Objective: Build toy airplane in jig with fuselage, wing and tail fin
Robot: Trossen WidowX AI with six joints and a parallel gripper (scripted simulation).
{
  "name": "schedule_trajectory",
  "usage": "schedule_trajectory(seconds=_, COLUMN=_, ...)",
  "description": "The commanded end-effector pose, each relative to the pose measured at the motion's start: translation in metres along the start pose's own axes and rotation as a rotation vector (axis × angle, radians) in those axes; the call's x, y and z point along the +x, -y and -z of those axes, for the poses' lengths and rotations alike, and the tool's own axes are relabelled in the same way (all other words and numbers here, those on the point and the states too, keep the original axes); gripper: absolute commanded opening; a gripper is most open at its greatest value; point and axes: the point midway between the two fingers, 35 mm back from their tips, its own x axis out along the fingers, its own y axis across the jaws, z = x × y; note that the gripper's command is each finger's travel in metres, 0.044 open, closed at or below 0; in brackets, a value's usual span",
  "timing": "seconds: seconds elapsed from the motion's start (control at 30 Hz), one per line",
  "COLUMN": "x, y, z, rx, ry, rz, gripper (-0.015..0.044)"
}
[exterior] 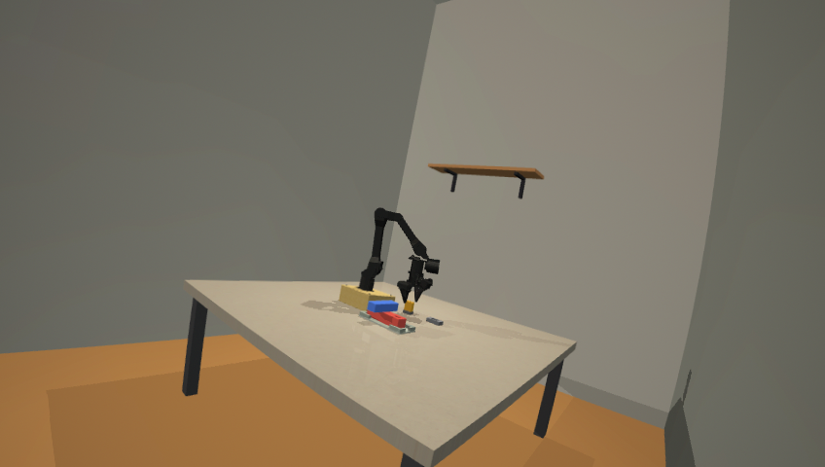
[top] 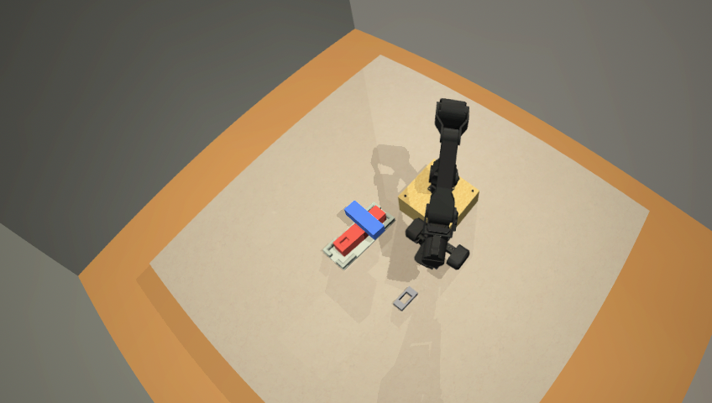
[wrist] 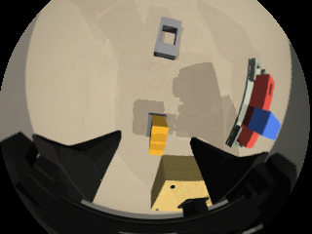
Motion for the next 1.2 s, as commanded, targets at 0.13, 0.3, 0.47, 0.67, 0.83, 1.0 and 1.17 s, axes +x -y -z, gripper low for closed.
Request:
schedule_trajectory(seconds=0.13, x=0.013, y=0.0, z=0.002, rx=0.003, ry=-0.004, rz=-0.001, gripper=0.044)
schedule_trajectory(seconds=0.3, x=0.022, y=0.001, z=0.002, rx=0.003, ry=-0.004, rz=-0.001, gripper=0.044)
schedule_trajectory(seconds=0.47, x=0.03, y=0.001, z=0.003, rx=0.003, ry=-0.005, rz=-0.001, gripper=0.044)
schedule_trajectory(seconds=0.67, x=0.033, y=0.001, z=0.004, rx=0.003, ry=-0.005, rz=-0.001, gripper=0.0387)
schedule_trajectory(seconds=0.83, x=0.033, y=0.001, z=0.004, rx=0.003, ry=-0.005, rz=-0.001, gripper=0.0256)
schedule_trajectory(seconds=1.0, x=0.033, y=0.001, z=0.004, rx=0.003, ry=-0.005, rz=-0.001, gripper=0.0125)
schedule_trajectory(seconds=1.17, x=0.033, y=0.001, z=0.004, rx=0.003, ry=-0.005, rz=-0.001, gripper=0.0053)
